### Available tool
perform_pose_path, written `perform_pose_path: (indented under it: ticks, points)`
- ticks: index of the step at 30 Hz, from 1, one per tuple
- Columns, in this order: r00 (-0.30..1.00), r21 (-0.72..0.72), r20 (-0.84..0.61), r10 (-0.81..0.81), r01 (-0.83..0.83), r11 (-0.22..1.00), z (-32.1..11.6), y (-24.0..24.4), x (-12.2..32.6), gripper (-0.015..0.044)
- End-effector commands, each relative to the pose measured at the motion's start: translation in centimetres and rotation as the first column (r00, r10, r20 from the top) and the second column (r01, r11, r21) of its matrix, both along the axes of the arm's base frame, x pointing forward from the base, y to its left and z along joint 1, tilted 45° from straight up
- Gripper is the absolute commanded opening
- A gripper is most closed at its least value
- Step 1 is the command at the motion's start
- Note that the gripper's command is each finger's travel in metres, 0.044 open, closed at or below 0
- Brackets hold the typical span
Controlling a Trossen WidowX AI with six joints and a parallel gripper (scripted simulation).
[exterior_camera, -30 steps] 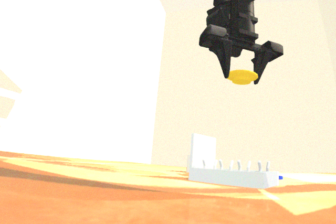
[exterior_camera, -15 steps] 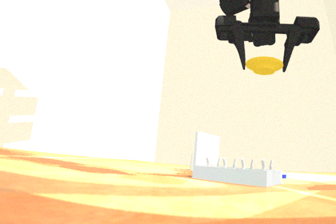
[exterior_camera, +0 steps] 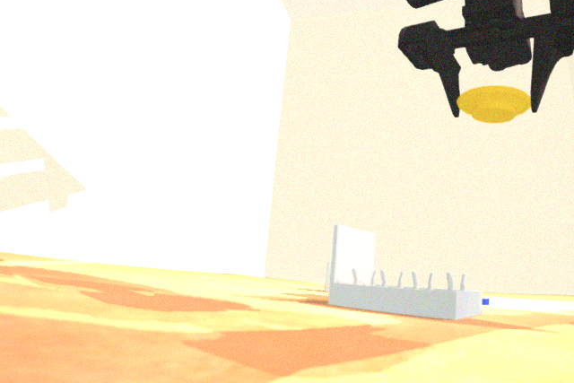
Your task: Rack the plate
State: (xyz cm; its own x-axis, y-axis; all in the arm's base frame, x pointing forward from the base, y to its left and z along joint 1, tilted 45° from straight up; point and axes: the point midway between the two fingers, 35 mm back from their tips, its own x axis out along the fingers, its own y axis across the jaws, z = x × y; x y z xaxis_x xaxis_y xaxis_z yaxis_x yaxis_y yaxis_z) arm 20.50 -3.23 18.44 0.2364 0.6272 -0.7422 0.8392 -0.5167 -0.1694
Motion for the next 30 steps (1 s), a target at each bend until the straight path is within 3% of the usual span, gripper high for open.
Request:
perform_pose_path:
  ticks: [1,16,30]
  points:
    - [1.0,0.013,-0.017,-0.017,0.017,1.0,0.0,0.3,-0.2,0.0]
    - [0.979,-0.19,-0.127,0.159,-0.181,0.965,-3.9,1.8,-1.0,0.0]
    - [0.926,-0.387,-0.211,0.313,-0.373,0.843,-7.0,2.9,-1.7,0.0]
